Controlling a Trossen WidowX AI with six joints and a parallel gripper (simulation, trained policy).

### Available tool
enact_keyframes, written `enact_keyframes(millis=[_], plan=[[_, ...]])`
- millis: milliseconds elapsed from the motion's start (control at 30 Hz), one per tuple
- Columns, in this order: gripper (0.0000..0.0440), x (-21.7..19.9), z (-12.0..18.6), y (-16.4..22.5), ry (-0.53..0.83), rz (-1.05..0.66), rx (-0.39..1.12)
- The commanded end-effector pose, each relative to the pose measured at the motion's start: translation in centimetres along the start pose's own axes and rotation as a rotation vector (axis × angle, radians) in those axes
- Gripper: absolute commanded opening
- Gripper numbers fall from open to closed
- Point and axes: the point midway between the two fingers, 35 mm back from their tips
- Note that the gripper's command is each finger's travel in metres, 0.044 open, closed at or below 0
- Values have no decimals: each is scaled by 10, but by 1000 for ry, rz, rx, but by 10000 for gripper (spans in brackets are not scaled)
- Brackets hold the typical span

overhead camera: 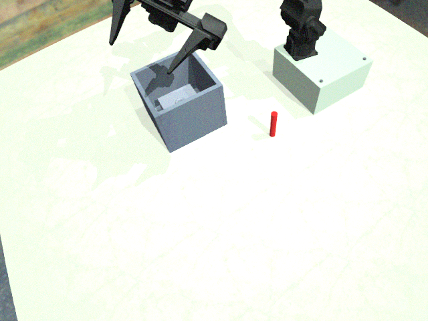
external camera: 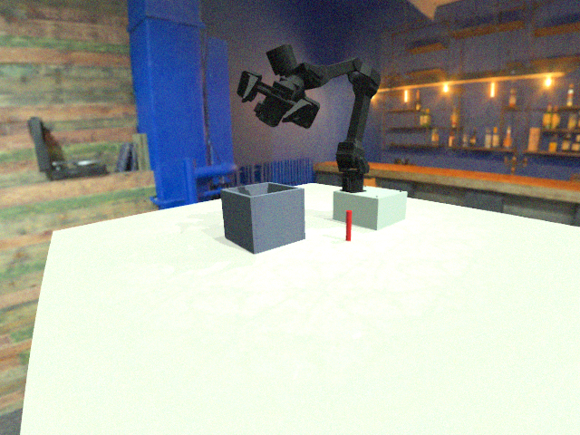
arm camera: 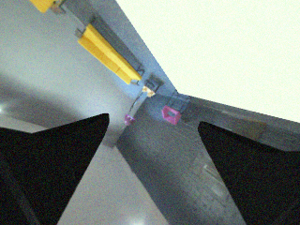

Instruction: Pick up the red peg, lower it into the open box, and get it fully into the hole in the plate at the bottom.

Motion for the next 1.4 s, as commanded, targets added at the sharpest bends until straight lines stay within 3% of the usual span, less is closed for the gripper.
enact_keyframes(millis=[0, 633, 1033, 1367], plan=[[440, -20, 2, 11, 59, -4, -10], [428, -137, 26, -14, 396, 52, -290], [421, -180, 48, -56, 558, 130, -506], [440, -203, 64, -92, 680, 212, -680]])
Point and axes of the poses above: the point midway between the two fingers, 35 mm back from their tips, its own z axis back along the fingers, its own x axis across the jaws, y = z × x, and after that the axes turned 10 degrees about -z, right-handed
